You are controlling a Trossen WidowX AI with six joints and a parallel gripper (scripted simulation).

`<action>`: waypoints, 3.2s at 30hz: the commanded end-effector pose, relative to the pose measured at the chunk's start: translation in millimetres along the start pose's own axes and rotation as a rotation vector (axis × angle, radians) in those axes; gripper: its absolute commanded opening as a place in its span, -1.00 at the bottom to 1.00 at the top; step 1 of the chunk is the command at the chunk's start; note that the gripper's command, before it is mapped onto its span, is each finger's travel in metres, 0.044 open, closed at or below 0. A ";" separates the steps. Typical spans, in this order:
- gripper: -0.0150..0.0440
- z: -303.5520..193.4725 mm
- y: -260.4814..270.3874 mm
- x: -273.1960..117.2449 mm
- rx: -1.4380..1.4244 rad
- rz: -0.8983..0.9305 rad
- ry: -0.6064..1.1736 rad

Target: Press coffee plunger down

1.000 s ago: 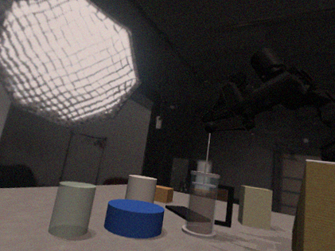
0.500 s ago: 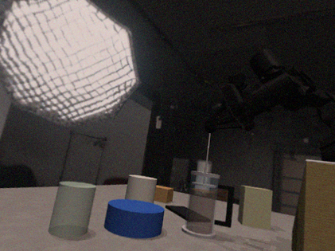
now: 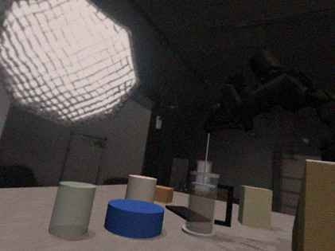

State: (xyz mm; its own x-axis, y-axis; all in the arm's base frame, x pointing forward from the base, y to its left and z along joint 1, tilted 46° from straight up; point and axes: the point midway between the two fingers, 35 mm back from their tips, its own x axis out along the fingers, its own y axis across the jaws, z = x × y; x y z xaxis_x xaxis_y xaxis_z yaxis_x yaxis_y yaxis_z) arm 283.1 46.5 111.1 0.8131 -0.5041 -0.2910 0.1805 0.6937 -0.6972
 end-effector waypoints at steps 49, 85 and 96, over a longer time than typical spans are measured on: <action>-0.09 -64.8 7.2 59.0 -0.016 0.004 0.006; -0.09 -55.5 10.7 63.5 -0.001 0.008 -0.013; 0.35 -55.5 10.7 63.5 -0.001 0.008 -0.013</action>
State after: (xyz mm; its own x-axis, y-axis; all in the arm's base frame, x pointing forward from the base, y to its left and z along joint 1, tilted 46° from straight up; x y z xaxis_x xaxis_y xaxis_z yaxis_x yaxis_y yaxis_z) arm 305.7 -7.4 49.0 0.8195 -0.4962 -0.2865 0.1771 0.6949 -0.6970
